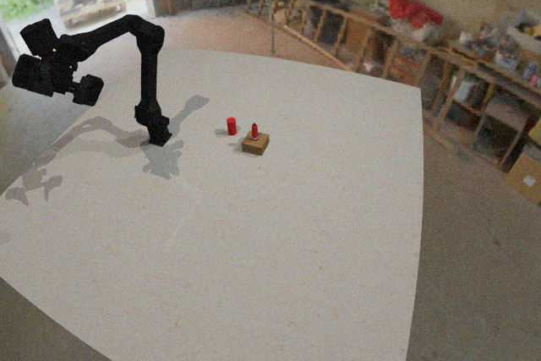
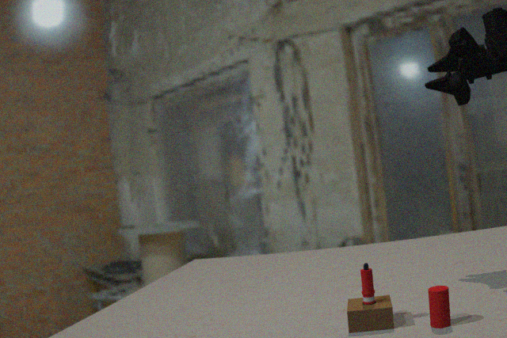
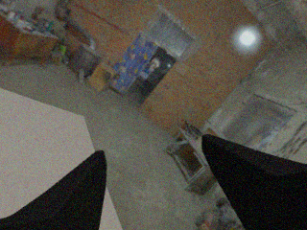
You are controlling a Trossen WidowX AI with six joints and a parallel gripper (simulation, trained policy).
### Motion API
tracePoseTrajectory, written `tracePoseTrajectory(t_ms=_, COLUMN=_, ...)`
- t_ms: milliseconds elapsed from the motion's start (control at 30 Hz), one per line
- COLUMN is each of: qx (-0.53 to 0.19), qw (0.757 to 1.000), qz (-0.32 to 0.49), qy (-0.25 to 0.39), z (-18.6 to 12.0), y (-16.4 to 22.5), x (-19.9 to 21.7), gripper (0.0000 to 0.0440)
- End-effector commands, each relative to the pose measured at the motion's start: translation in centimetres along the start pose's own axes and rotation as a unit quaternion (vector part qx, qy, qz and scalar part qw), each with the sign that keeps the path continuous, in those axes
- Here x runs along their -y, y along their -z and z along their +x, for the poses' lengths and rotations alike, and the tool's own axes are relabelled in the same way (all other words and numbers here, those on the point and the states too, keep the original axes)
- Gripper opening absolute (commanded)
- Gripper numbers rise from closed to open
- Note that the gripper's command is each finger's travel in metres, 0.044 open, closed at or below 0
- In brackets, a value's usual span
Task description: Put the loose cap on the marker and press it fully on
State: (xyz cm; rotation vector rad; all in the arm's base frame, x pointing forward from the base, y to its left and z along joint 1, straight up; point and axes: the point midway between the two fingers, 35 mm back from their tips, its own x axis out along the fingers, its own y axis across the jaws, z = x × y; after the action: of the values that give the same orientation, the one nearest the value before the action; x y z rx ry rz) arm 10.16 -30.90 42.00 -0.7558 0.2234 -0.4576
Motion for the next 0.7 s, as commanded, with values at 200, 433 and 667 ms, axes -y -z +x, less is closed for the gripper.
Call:
tracePoseTrajectory(t_ms=200, qx=0.0, qw=0.999, qz=0.002, qy=-0.032, z=2.3, y=0.5, x=-1.9, gripper=0.0293)
tracePoseTrajectory(t_ms=433, qx=0.0, qw=0.998, qz=0.001, qy=-0.059, z=3.9, y=0.7, x=-3.6, gripper=0.0294)
tracePoseTrajectory(t_ms=667, qx=-0.001, qw=0.996, qz=-0.001, qy=-0.087, z=5.5, y=0.7, x=-5.5, gripper=0.0295)
